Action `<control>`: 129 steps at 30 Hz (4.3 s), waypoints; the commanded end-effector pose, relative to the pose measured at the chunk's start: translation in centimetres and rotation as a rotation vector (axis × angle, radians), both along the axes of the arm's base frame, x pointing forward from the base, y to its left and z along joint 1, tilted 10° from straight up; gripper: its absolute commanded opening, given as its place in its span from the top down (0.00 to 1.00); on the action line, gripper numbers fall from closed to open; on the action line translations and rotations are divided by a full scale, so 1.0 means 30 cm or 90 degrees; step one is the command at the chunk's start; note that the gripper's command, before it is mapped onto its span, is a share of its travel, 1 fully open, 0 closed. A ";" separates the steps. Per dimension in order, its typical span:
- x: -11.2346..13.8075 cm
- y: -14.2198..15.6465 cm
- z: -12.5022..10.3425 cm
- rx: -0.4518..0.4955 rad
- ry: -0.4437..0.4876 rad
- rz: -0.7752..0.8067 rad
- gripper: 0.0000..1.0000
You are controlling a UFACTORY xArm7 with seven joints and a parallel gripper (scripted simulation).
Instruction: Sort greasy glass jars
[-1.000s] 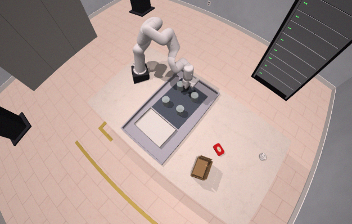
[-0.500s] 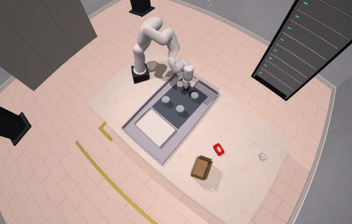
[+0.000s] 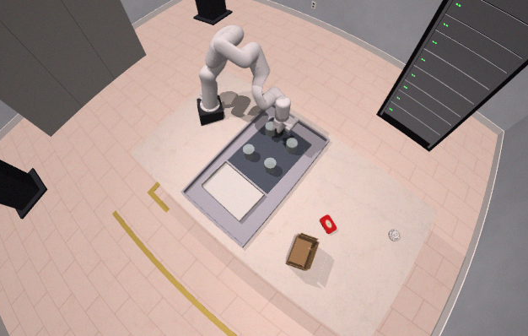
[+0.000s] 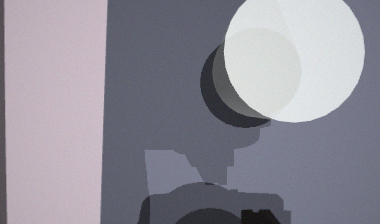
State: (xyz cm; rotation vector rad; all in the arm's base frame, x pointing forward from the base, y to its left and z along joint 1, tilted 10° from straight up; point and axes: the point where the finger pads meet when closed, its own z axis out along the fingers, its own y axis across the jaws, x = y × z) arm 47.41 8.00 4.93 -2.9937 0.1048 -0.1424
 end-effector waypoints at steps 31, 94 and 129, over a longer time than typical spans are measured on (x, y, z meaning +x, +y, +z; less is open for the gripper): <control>0.006 -0.001 0.006 0.000 -0.003 -0.001 0.00; 0.206 -0.661 0.006 0.000 -0.003 -0.001 0.00; 0.220 -0.643 -0.125 0.000 -0.003 -0.001 0.00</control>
